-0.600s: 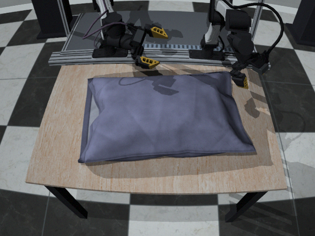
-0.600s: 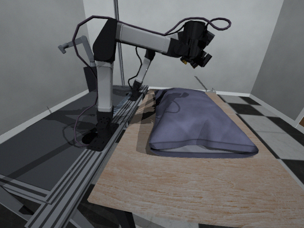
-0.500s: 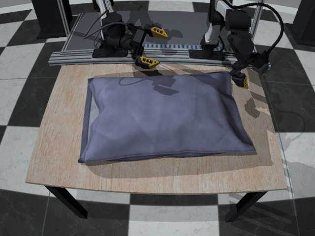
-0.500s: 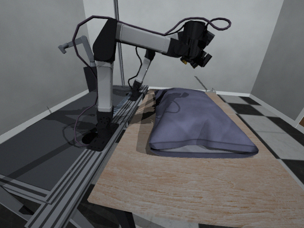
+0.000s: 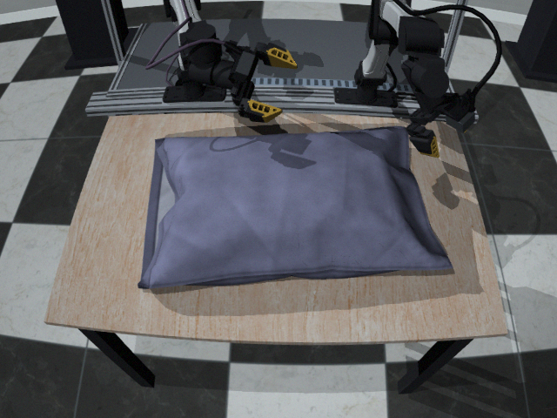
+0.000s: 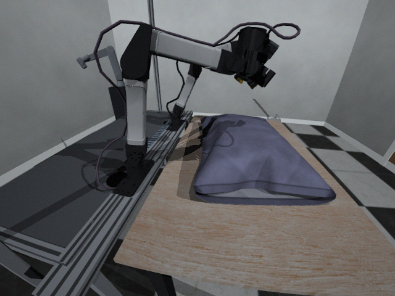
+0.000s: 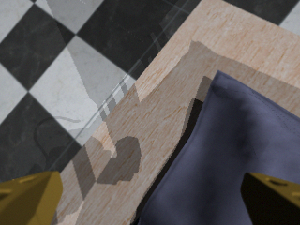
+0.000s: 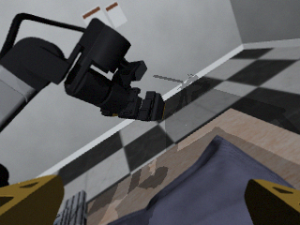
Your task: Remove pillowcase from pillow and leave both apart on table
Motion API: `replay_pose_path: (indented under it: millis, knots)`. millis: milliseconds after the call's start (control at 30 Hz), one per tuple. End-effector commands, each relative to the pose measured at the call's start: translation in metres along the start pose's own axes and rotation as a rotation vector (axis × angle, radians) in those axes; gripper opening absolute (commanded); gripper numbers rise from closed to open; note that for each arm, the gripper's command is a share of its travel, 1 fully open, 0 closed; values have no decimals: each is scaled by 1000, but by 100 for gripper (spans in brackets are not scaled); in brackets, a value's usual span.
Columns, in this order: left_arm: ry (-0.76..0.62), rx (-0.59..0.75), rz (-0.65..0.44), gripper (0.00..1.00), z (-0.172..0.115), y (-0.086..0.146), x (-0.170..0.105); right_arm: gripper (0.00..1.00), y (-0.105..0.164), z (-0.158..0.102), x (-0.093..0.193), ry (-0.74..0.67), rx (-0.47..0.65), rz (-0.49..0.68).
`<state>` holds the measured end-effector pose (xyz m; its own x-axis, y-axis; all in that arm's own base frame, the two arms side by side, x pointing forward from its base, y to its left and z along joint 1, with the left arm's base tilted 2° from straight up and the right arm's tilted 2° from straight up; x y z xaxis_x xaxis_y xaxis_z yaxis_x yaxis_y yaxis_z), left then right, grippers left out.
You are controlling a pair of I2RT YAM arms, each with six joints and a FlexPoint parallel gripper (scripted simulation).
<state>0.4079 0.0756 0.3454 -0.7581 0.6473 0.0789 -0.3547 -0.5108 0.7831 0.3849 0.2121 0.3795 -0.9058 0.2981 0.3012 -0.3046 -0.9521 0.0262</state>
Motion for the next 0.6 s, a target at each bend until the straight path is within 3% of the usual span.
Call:
replay_pose_path:
  millis: [0,233,433,567]
  knots:
    - [24,-54,-59,100,7,23,8,100,13,12,11,45,-28,-29]
    - [6,-116,-187,100,5,39,5,100,37,14,9,88,-51,-175]
    - [-13,-220,-347,100,2,59,8,100,72,15,9,152,-74,-378]
    - [-19,-252,-391,100,-2,64,10,100,83,14,9,169,-78,-443]
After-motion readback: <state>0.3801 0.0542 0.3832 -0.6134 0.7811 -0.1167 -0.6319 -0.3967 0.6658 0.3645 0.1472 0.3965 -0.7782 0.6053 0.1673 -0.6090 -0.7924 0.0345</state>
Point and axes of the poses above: on each arm, the point where the finger pads meet when closed, its own y axis back along the fingers, its own x axis across the jaws, z = x × y, the point moved 8 cm from there along y, back along the fingers, and after that the axes turned 10 degrees about y, right-handed, at the moved point
